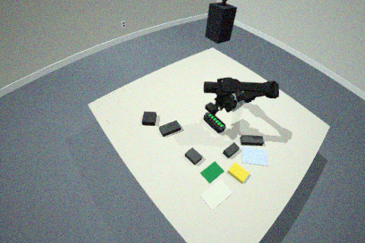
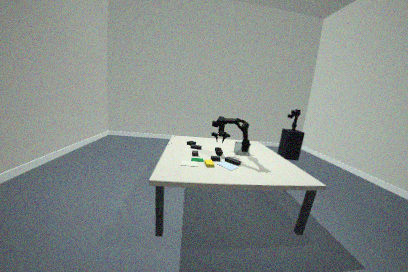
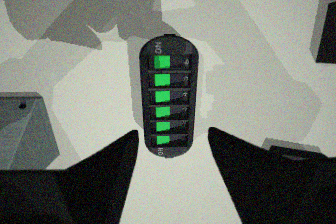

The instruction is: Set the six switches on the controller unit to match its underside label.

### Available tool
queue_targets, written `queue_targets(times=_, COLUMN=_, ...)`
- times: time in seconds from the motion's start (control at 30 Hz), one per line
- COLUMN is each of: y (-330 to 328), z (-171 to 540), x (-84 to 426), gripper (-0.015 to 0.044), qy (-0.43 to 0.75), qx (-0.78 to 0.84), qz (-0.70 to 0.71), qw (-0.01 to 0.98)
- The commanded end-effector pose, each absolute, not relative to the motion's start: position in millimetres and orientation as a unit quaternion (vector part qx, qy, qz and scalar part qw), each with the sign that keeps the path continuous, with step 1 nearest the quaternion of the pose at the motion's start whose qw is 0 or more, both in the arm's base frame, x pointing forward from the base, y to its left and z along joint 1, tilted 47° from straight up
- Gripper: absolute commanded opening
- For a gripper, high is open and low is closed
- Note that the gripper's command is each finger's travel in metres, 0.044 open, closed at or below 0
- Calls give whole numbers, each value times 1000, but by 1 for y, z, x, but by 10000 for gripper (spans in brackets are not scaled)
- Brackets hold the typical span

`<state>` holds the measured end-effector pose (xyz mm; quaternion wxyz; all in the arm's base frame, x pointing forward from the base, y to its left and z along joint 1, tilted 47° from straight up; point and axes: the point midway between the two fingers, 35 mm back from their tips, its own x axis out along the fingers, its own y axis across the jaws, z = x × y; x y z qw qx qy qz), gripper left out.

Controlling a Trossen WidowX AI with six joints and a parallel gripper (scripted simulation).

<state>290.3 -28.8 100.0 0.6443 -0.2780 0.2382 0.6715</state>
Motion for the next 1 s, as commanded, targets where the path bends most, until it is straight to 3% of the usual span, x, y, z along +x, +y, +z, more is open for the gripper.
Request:
queue_targets(times=0.0, y=-29, z=100, x=290, gripper=341, qy=238, qx=-278, qz=671, qw=645)
queue_targets(times=0.13, y=-29, z=100, x=290, gripper=440, qy=238, qx=-278, qz=671, qw=645)
queue_targets(times=0.2, y=-29, z=100, x=290, gripper=440, qy=238, qx=-278, qz=671, qw=645)
queue_targets(times=0.77, y=12, z=57, x=243, gripper=0, qy=249, qx=-272, qz=669, qw=645)
queue_targets(times=0.97, y=12, z=57, x=243, gripper=0, qy=249, qx=-272, qz=669, qw=645)
